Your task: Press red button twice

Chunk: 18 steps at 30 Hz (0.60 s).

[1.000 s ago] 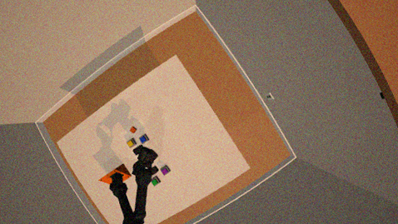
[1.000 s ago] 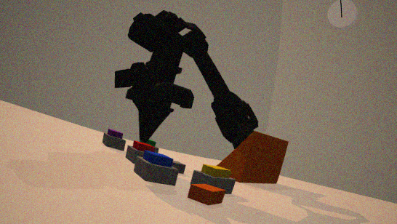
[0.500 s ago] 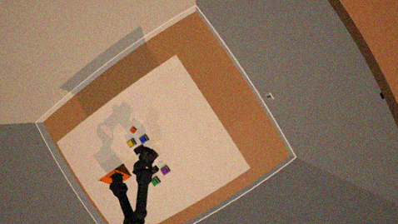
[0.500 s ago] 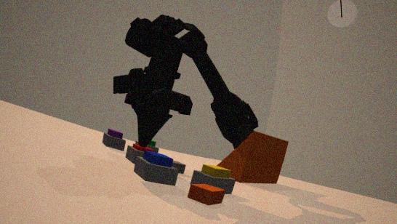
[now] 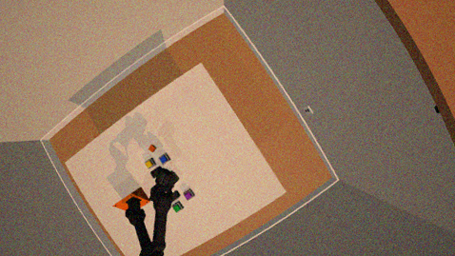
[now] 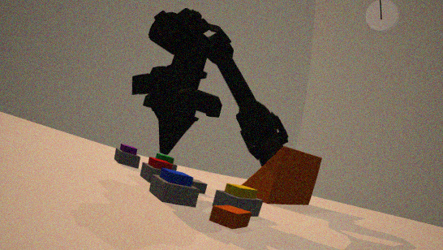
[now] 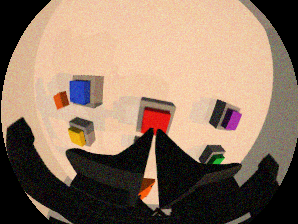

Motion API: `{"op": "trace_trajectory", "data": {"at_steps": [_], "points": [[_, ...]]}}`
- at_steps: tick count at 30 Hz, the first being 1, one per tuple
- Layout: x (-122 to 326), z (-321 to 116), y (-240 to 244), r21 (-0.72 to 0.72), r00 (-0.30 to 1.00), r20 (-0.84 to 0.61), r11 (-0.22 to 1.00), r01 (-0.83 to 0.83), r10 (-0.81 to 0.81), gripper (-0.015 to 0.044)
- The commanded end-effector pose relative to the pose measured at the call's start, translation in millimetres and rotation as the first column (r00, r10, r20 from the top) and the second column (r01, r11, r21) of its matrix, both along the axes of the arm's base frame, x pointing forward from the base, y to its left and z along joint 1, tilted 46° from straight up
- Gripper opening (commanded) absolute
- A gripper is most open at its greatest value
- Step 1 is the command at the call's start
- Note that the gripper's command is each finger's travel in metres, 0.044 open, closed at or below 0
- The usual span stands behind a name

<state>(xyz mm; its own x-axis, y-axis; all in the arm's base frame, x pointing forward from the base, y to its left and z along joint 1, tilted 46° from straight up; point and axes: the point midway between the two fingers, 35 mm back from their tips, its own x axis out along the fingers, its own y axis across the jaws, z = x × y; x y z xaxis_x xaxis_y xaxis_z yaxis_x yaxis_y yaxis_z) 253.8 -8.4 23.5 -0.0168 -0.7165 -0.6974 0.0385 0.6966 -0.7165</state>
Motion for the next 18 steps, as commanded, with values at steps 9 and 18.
{"op": "trace_trajectory", "data": {"at_steps": [9,18], "points": [[25.6,-25.1,91.4,0.032,0.999,0.028,0.999,-0.023,0.022,0.0204],[1.3,-95.0,204.1,0.024,1.0,0.014,1.0,0.003,-0.003,0.04]]}}
